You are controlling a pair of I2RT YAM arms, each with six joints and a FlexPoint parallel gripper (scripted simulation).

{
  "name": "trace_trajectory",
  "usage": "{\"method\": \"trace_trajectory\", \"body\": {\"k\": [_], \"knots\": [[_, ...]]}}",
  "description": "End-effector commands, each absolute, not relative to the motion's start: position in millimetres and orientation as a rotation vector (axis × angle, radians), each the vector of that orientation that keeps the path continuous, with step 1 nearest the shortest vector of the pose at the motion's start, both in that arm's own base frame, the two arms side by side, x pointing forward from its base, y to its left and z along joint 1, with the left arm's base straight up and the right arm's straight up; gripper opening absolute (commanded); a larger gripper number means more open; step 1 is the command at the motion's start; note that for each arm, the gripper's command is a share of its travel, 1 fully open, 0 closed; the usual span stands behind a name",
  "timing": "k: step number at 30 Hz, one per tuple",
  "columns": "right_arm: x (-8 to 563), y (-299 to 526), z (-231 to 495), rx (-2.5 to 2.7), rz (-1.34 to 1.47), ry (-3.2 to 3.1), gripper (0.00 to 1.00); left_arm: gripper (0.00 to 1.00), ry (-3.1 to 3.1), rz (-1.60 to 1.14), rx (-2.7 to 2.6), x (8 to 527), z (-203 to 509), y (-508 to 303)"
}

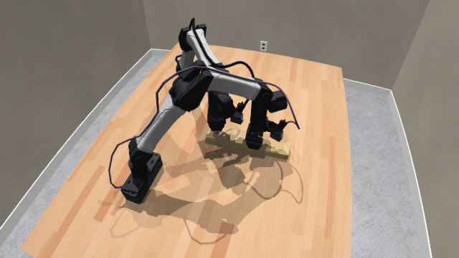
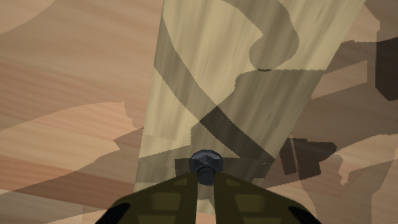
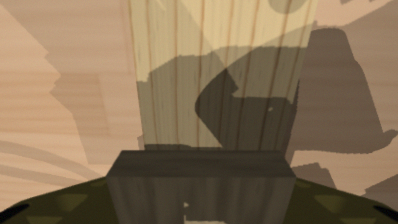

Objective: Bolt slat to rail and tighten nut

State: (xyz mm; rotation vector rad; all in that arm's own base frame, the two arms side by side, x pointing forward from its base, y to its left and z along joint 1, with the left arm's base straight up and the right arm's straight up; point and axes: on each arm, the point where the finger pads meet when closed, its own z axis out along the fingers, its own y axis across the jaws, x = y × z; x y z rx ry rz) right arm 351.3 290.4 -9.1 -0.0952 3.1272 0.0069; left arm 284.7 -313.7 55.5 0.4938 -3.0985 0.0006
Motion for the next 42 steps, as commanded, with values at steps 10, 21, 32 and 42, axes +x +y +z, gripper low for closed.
{"method": "trace_trajectory", "body": {"k": [10, 21, 32, 42], "knots": [[354.0, 291.8, -3.7, -0.094, 0.023, 3.115, 0.68, 0.11, -3.104, 0.013, 0.496, 286.0, 58.7, -314.5], [354.0, 291.8, -3.7, -0.094, 0.023, 3.115, 0.68, 0.11, -3.107, 0.019, 0.498, 286.6, 60.2, -314.8], [354.0, 291.8, -3.7, -0.094, 0.023, 3.115, 0.68, 0.11, -3.106, 0.018, 0.498, 286.6, 60.1, -314.8], [354.0, 291.8, -3.7, -0.094, 0.023, 3.115, 0.68, 0.11, -3.107, 0.019, 0.498, 286.6, 60.2, -314.8]]}}
